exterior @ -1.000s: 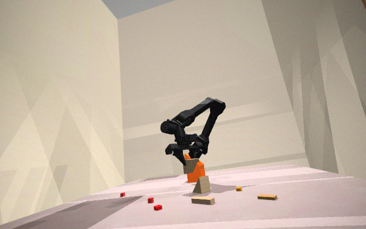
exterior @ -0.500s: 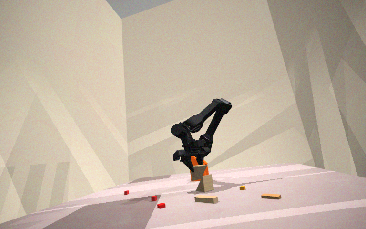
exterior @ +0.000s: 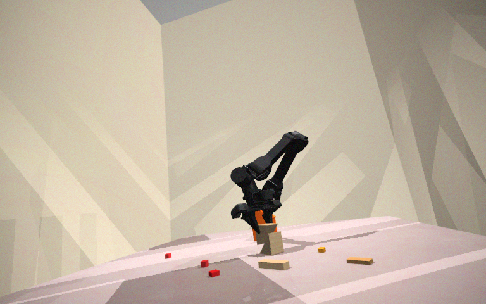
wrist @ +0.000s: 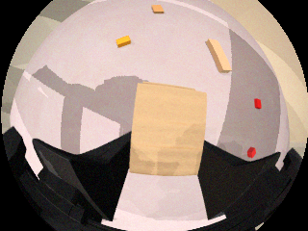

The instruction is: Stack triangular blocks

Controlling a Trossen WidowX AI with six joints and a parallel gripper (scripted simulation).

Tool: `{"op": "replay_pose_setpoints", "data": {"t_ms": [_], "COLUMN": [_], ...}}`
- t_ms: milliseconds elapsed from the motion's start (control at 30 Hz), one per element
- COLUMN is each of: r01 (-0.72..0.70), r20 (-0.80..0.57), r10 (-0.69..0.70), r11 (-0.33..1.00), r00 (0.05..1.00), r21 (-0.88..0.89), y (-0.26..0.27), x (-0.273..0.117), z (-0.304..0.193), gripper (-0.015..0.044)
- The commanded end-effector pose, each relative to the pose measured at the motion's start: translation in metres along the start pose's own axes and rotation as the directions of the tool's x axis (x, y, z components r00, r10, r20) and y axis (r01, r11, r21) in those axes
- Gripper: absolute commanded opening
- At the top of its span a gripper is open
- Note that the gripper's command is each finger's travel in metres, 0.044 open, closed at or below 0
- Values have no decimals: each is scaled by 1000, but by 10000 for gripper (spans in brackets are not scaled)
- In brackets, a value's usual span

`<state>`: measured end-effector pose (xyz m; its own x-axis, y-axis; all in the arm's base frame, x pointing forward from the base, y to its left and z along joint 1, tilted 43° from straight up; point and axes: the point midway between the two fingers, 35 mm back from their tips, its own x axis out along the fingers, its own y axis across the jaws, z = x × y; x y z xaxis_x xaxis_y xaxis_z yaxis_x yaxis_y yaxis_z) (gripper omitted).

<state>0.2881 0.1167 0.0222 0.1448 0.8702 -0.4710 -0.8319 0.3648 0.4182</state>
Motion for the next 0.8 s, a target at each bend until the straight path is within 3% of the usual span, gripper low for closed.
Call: {"op": "replay_pose_setpoints", "data": {"t_ms": [0,767], "r01": [0,0], "r20": [0,0], "r10": [0,0], "r11": [1000,1000], "r00": [1000,1000], "r21": [8,12], "y": [0,0], "x": [1,5], "z": [-1,-2], "gripper": [0,0]}}
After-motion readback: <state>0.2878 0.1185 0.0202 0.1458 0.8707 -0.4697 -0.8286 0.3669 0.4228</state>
